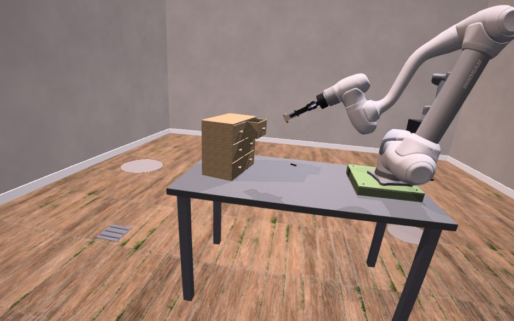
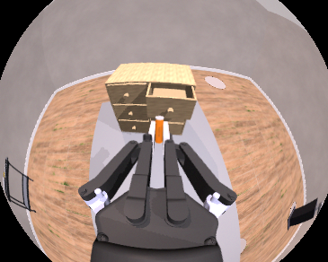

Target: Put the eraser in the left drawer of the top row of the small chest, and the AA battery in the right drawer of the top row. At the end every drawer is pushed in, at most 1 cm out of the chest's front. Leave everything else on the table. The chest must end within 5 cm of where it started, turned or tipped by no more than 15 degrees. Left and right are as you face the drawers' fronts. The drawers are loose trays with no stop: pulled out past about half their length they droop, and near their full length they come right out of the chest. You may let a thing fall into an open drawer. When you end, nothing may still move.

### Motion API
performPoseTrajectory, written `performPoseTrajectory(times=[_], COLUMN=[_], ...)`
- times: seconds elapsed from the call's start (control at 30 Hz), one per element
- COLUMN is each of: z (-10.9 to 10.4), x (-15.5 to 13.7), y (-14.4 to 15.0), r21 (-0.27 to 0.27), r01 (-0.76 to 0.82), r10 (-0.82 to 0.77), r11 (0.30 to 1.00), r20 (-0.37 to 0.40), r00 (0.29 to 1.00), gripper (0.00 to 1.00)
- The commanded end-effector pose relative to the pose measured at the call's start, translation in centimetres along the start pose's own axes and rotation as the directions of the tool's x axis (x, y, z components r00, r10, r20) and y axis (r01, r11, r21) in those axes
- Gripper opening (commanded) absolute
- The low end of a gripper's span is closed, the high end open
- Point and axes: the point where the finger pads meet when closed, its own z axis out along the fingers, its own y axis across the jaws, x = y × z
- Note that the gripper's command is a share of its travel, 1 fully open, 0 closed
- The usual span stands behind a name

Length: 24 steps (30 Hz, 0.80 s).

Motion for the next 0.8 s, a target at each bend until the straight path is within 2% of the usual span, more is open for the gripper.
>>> performPoseTrajectory(times=[0.0, 0.77], z=[0.06, 0.1], x=[-0.14, -0.12], y=[0.02, -0.05], r21=[-0.032, -0.029], r01=[-0.009, -0.009], r10=[0.003, 0.003], r11=[0.999, 1.0], r20=[-0.177, -0.196], r00=[0.984, 0.981], gripper=[0.06, 0.06])
